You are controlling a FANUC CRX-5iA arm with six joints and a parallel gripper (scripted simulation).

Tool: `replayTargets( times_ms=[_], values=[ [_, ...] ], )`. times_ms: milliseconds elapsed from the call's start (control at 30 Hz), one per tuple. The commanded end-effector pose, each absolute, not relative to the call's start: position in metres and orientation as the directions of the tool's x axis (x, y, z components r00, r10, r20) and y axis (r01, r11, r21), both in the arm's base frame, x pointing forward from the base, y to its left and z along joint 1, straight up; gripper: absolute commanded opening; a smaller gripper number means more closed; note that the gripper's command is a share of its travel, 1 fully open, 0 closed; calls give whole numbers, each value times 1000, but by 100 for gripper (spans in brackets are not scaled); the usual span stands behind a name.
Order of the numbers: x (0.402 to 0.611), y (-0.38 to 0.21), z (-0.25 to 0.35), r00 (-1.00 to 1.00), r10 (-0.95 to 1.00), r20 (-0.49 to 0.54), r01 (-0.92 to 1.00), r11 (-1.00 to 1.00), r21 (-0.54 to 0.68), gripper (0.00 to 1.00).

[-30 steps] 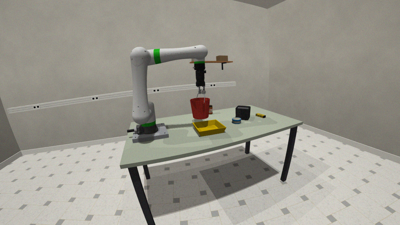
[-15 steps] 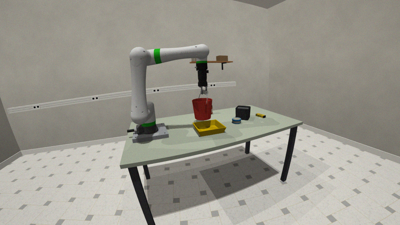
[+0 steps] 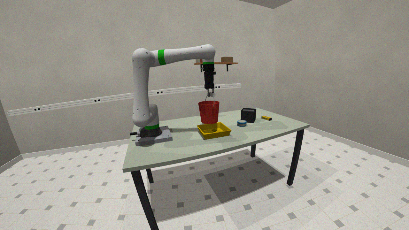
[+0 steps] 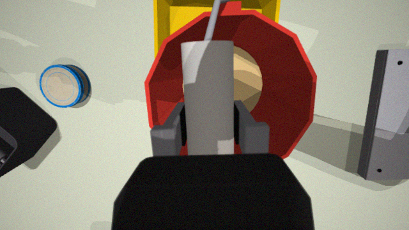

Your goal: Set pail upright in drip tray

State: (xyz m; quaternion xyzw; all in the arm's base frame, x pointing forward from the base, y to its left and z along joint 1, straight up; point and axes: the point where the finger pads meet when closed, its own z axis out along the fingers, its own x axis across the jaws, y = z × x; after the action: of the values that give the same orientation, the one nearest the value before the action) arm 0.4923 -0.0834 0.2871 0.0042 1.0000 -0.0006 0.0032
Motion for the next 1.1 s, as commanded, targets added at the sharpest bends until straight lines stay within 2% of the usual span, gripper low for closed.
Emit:
replayTargets(
  times_ms=[0, 1067],
  values=[
    [494, -90, 288, -1000, 8, -9, 8, 1000, -1, 0],
    [501, -128, 288, -1000, 8, -9, 8, 1000, -1, 0]
  ],
)
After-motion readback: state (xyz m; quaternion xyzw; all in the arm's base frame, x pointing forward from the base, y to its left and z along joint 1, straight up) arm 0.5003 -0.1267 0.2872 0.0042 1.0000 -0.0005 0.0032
